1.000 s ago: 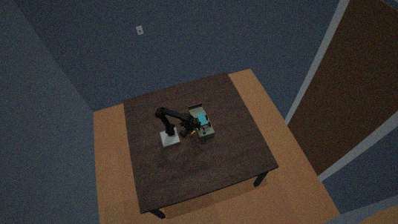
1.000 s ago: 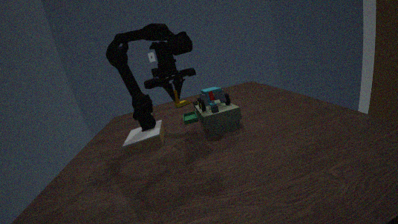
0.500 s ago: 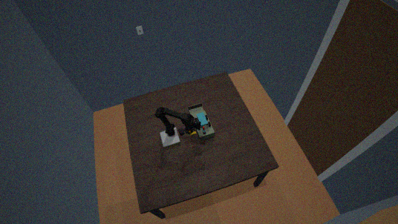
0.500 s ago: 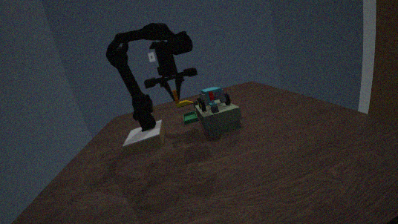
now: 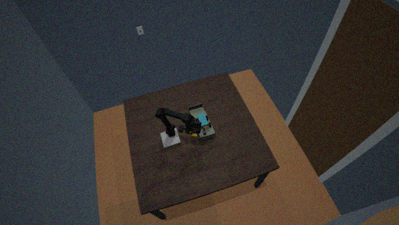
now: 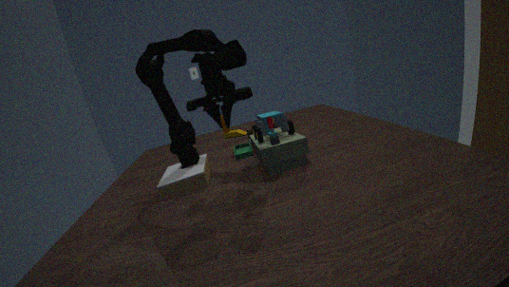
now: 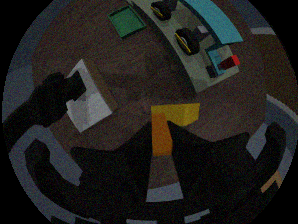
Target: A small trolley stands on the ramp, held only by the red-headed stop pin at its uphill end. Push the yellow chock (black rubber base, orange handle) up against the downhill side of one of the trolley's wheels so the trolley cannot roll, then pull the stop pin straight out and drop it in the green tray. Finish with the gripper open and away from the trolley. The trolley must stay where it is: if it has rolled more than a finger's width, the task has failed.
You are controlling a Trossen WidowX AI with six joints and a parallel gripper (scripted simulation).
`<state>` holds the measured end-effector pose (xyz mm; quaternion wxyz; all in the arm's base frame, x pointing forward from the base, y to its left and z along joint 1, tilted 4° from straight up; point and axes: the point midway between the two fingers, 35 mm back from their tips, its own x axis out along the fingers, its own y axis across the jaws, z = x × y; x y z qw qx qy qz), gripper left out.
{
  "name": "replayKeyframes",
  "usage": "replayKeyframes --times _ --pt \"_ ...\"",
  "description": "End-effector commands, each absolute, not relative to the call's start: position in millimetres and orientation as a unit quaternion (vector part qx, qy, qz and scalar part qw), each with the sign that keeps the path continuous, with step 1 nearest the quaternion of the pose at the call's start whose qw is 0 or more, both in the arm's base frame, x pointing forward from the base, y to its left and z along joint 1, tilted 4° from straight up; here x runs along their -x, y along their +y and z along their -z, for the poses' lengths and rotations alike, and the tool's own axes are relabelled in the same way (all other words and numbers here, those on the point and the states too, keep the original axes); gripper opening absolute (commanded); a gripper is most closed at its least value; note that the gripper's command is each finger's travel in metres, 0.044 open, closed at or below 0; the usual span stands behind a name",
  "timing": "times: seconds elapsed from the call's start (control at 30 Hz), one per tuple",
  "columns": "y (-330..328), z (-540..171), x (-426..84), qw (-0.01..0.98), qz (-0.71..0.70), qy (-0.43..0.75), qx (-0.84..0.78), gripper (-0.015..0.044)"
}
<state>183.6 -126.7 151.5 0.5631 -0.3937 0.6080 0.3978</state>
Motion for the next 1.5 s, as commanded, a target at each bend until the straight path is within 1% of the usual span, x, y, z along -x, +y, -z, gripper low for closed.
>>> replayKeyframes --times 0.0,0.5,0.97,1.2,1.47 --pt "-126.2 -151.6 -183.6 0.586 -0.361 0.631 0.358 0.0000" --pt "-126.3 -151.6 -183.6 0.659 -0.186 0.703 0.194 0.0000" --pt "-126.4 -151.6 -183.6 0.686 -0.014 0.727 0.031 0.0000" --pt "-125.7 -151.6 -183.8 0.686 -0.006 0.727 0.023 0.0000" --pt "-100.4 -148.4 -189.8 0.687 -0.005 0.727 0.020 0.0000"
